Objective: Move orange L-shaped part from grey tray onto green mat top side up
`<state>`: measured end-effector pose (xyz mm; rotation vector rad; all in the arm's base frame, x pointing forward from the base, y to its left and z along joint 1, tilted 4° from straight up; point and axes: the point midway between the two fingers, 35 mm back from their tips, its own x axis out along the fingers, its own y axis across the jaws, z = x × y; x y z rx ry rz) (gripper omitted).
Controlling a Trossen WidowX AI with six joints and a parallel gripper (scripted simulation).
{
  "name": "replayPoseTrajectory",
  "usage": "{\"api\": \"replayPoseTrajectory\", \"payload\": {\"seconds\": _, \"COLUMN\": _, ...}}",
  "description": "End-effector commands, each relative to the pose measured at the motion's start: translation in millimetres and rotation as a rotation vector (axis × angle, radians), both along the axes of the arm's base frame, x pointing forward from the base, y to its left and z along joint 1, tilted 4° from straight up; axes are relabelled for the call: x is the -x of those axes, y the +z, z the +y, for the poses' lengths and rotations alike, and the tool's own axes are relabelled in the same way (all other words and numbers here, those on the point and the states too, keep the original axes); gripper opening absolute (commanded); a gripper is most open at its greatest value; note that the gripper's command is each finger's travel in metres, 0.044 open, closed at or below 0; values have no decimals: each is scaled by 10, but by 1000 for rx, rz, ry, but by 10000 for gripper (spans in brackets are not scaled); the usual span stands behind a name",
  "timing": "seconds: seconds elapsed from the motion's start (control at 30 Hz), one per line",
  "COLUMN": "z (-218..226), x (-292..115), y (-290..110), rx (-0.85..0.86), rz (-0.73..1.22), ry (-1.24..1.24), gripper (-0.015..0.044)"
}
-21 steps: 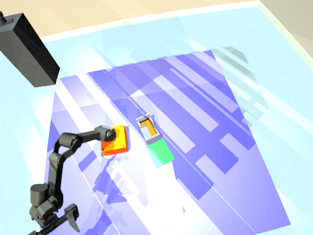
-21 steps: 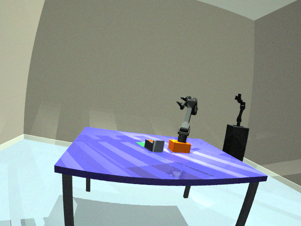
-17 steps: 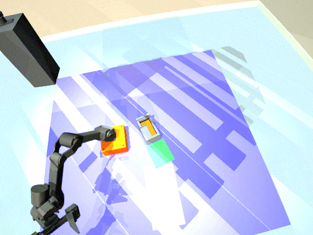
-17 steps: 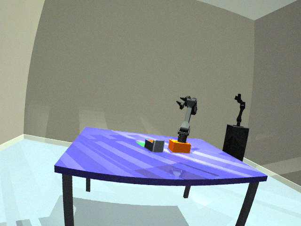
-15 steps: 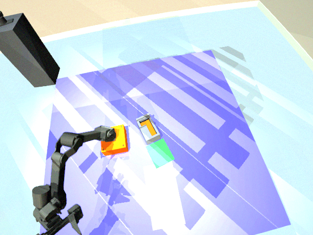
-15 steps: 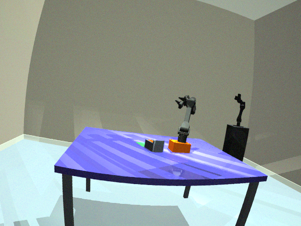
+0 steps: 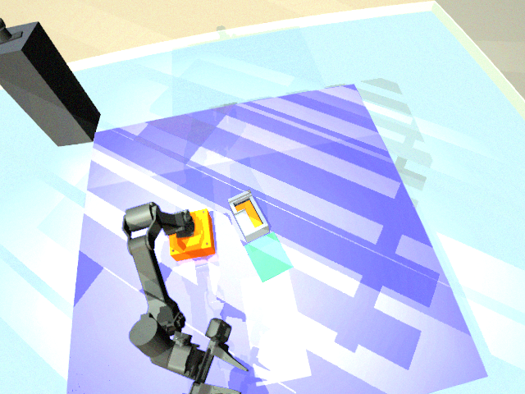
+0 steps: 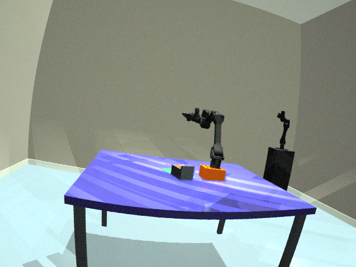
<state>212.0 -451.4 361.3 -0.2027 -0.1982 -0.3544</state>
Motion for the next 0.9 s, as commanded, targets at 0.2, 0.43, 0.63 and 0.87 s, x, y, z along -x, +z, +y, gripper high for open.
{"api": "replayPoseTrajectory", "payload": {"seconds": 0.2, "z": 870, "x": -1340, "y": -470, "rx": -323, "rz": 111, "ry": 157, "gripper": 180}}
{"api": "replayPoseTrajectory", "payload": {"seconds": 0.43, "z": 1715, "x": -1952, "y": -912, "rx": -506, "rz": 279, "ry": 270, "gripper": 180}}
{"api": "replayPoseTrajectory", "payload": {"seconds": 0.63, "z": 2555, "x": -2256, "y": -1293, "rx": -630, "rz": 470, "ry": 333, "gripper": 180}}
{"api": "replayPoseTrajectory", "payload": {"seconds": 0.87, "z": 3600, "x": -2255, "y": -1764, "rx": -702, "rz": 755, "ry": 389, "gripper": 180}}
